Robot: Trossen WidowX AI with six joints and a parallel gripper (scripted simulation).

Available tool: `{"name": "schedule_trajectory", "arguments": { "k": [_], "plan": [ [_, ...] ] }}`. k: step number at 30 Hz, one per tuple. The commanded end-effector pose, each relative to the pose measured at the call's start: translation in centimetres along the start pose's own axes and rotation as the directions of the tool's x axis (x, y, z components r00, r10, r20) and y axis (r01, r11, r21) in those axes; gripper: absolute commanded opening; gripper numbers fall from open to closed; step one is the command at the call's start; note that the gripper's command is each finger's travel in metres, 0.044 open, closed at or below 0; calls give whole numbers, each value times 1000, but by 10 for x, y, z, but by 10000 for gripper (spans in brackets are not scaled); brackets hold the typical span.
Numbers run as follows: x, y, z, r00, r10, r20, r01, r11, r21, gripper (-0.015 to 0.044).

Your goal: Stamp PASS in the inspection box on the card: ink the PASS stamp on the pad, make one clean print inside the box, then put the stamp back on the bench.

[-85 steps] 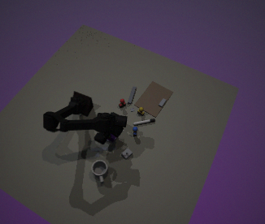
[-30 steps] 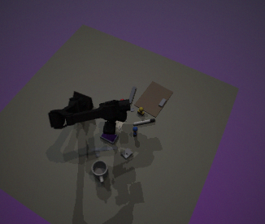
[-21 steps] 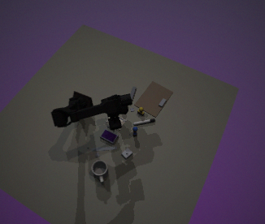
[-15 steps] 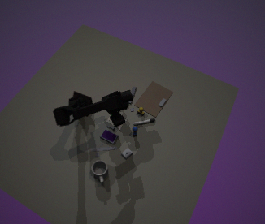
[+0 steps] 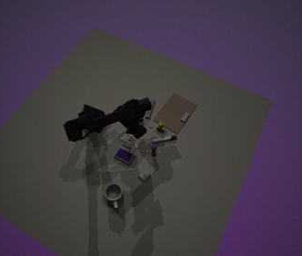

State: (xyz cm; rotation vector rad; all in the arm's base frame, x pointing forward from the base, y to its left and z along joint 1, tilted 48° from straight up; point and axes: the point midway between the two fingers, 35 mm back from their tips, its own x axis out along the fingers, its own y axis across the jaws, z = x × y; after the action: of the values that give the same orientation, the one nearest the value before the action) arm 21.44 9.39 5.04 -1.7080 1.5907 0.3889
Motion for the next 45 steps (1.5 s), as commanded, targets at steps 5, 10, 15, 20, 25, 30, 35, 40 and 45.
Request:
{"name": "schedule_trajectory", "arguments": {
  "k": [5, 10, 15, 20, 25, 30, 35, 40, 45],
  "plan": [
    [6, 1, 1, 1000, 3, 1, -3, 1000, -10, 0],
    [9, 1, 1, 1000, 3, 2, -3, 1000, -11, 0],
    [12, 0, 1, 1000, 3, 3, -3, 1000, -11, 0],
    [16, 0, 2, 1000, 4, 3, -4, 1000, -11, 0],
    [19, 0, 2, 1000, 4, 4, -4, 1000, -11, 0],
    [22, 0, 2, 1000, 4, 5, -4, 1000, -11, 0],
    [26, 0, 2, 1000, 4, 5, -4, 1000, -11, 0],
    [29, 0, 2, 1000, 4, 5, -3, 1000, -11, 0],
    [32, 0, 2, 1000, 3, 6, -3, 1000, -11, 0]
  ]
}}
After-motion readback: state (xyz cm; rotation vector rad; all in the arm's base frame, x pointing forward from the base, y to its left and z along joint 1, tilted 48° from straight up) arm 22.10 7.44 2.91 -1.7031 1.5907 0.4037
